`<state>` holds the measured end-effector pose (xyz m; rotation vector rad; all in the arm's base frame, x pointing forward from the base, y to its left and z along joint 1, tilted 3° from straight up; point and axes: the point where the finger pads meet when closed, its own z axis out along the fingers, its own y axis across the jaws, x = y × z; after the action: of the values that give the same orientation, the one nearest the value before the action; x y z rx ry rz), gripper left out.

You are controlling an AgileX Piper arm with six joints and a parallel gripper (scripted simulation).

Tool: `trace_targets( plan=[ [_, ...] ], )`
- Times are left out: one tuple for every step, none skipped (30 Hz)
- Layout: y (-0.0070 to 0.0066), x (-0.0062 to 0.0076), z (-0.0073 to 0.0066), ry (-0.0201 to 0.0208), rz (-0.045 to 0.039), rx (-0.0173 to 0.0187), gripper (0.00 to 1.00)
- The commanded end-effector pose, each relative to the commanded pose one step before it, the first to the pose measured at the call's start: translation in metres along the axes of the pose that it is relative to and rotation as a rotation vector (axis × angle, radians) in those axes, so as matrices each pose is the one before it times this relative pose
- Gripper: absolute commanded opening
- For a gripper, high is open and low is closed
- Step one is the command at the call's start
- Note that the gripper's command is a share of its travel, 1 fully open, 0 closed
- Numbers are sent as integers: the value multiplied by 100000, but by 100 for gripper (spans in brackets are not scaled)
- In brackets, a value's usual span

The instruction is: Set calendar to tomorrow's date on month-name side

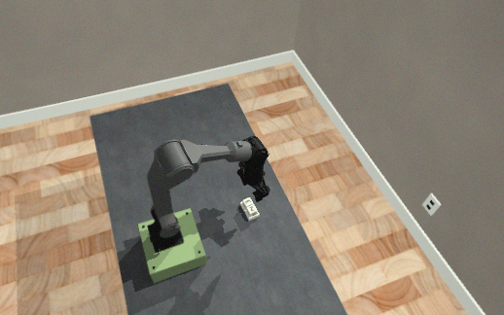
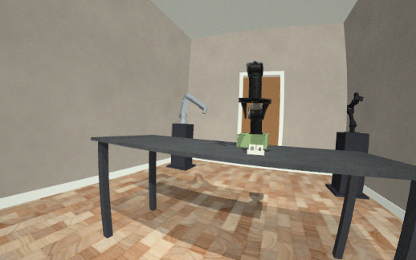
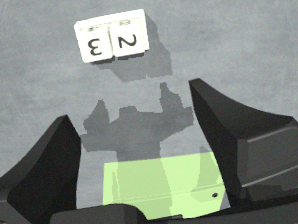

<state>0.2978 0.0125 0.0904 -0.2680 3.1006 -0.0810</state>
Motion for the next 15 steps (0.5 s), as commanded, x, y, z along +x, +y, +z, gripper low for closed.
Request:
trace_targets(
  plan=[
    [13, -43, 381, 34, -7920, -101, 100],
    [-5, -20, 208, -2, -5250, 16, 100],
    [-1, -21, 230, -12, -5781, -32, 100],
    [-1, -21, 251, -15, -6312, -31, 100],
    [-7, -19, 269, -5, -6810, 5, 100],
    [-5, -18, 283, -2, -7223, 13, 100],
    [-5, -16, 295, -2, -7537, 13, 100],
    [-4, -13, 303, -2, -7765, 12, 100],
    [-3, -11, 307, -2, -7904, 11, 100],
    [-1, -8, 308, -2, -7951, 11, 100],
    [1, -6, 306, -2, -7905, 10, 100],
    [3, -4, 299, -3, -7768, 9, 100],
    [5, -2, 290, -3, -7540, 8, 100],
    [8, -1, 277, -3, -7227, 7, 100],
    [0, 0, 0, 0, 0, 0, 100]
  ],
)
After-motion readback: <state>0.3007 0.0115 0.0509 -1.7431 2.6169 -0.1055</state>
